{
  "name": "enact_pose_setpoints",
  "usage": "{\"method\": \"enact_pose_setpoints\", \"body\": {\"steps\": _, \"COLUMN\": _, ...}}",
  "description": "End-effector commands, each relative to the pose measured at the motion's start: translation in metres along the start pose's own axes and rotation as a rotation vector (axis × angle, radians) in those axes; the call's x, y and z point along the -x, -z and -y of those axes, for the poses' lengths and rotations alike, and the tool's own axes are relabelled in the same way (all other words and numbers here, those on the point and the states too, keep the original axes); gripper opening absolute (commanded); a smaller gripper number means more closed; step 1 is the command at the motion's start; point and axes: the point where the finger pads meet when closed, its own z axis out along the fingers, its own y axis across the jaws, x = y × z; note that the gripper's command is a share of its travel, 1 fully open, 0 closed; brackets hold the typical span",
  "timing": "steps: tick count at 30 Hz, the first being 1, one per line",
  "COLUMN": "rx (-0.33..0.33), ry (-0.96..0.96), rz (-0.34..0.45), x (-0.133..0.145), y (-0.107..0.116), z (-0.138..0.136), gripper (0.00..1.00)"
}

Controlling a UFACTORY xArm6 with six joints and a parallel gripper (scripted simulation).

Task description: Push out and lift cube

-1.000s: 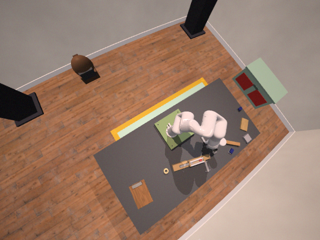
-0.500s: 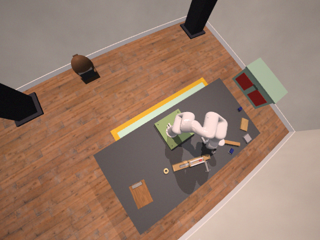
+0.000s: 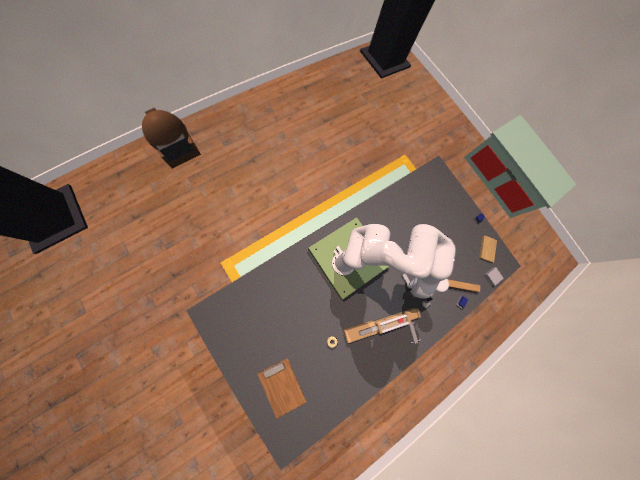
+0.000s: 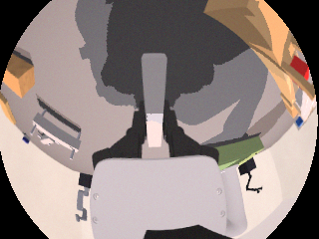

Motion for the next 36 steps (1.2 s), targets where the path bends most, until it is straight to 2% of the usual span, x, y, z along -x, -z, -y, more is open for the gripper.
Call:
{"method": "enact_pose_setpoints", "body": {"steps": 1, "rx": -0.002, "ry": 0.0, "rz": -0.002, "x": -0.001, "y": 0.001, "z": 0.001, "gripper": 0.0}}
{"method": "enact_pose_setpoints", "body": {"steps": 32, "rx": -0.002, "ry": 0.0, "rz": -0.002, "x": -0.001, "y": 0.001, "z": 0.001, "gripper": 0.0}}
{"method": "enact_pose_setpoints", "body": {"steps": 36, "rx": -0.002, "ry": 0.0, "rz": -0.002, "x": -0.001, "y": 0.016, "z": 0.001, "gripper": 0.0}}
